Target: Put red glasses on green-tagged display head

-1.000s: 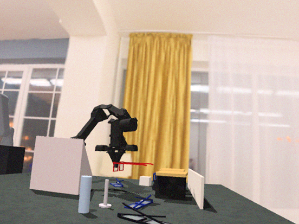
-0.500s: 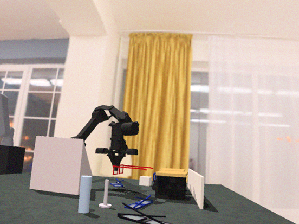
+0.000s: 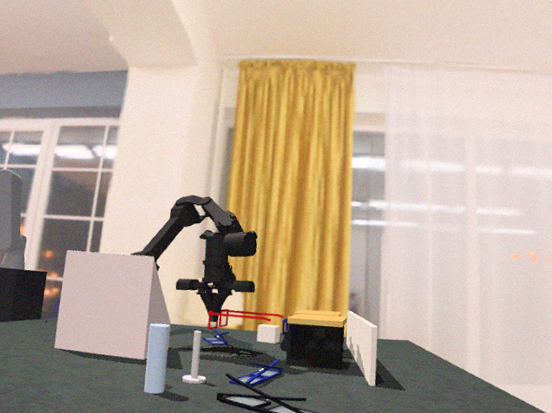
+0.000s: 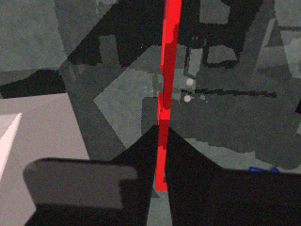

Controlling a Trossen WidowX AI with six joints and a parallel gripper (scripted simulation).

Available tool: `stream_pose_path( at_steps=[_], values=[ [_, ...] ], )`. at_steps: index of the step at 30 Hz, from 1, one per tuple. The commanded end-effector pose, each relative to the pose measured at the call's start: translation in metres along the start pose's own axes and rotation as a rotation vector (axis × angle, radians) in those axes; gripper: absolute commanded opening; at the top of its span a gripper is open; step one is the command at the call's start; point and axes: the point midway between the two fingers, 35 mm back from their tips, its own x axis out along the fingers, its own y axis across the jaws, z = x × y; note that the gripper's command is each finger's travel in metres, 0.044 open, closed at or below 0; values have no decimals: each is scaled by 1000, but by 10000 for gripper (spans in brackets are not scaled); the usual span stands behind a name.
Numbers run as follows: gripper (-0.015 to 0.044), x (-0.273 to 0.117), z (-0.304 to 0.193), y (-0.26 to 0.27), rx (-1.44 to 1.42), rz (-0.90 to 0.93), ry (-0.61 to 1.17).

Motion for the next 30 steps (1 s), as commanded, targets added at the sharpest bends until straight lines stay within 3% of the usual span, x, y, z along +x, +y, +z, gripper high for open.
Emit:
stream_pose_path(
  at_steps=[1,30],
  values=[
    [0,5,1,1,4,2,-5],
    [0,15,2,-22,3,-7,-5]
  ],
)
